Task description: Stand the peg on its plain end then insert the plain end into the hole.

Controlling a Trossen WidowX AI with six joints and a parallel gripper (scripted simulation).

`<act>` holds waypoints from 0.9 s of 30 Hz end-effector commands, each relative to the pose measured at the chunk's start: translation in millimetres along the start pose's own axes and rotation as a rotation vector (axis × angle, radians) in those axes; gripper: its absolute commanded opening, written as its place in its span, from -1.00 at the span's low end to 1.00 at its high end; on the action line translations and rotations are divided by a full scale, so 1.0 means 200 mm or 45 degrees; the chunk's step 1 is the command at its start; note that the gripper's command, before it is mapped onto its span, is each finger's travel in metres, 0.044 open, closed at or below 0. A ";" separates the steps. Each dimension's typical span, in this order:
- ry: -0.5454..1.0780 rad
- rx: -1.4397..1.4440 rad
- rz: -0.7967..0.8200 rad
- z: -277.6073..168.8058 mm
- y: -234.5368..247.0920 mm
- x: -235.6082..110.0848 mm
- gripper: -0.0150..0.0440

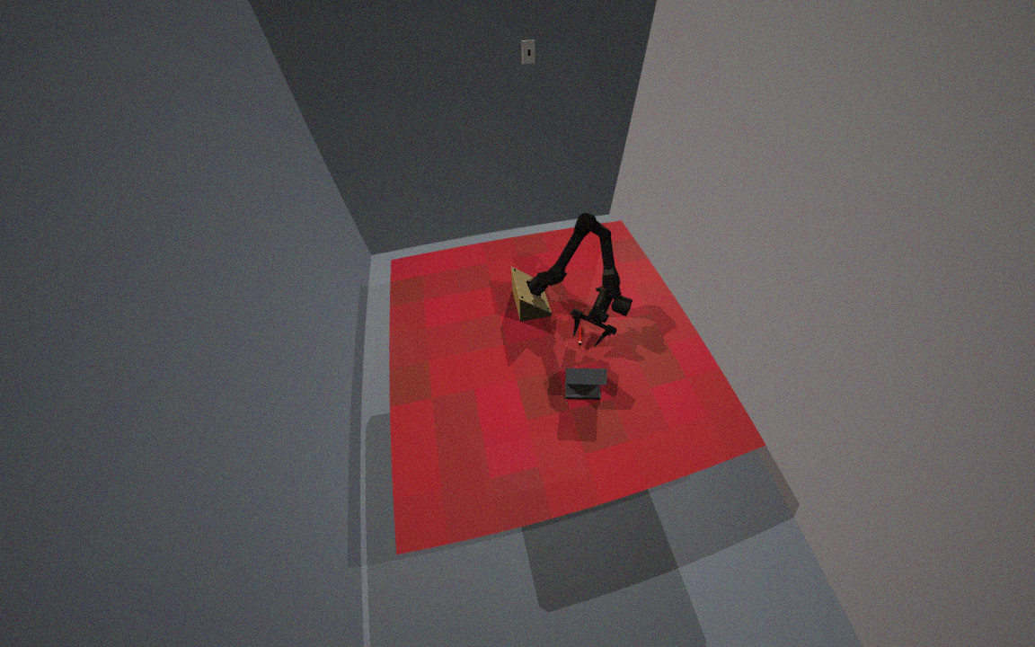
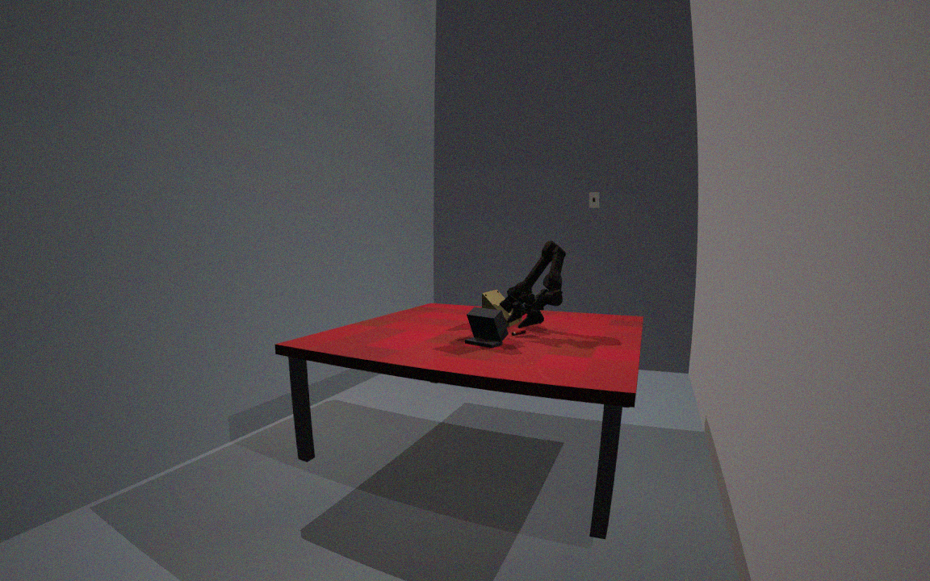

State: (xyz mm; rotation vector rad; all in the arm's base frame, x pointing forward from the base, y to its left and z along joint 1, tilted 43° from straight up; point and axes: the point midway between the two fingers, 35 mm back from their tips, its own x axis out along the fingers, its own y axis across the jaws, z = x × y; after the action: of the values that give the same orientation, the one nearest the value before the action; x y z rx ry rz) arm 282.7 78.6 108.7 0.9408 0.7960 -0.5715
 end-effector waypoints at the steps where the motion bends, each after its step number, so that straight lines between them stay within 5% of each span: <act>1: 0.117 -0.108 -0.076 0.02 -0.03 0.02 1.00; 15: 0.617 -0.368 -0.173 0.05 -0.15 0.04 1.00; 27: 1.040 -0.420 0.069 0.13 -0.15 -0.04 1.00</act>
State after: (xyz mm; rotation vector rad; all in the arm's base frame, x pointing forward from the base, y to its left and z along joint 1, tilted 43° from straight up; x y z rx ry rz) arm 262.0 47.5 98.3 0.8268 1.5183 -0.0931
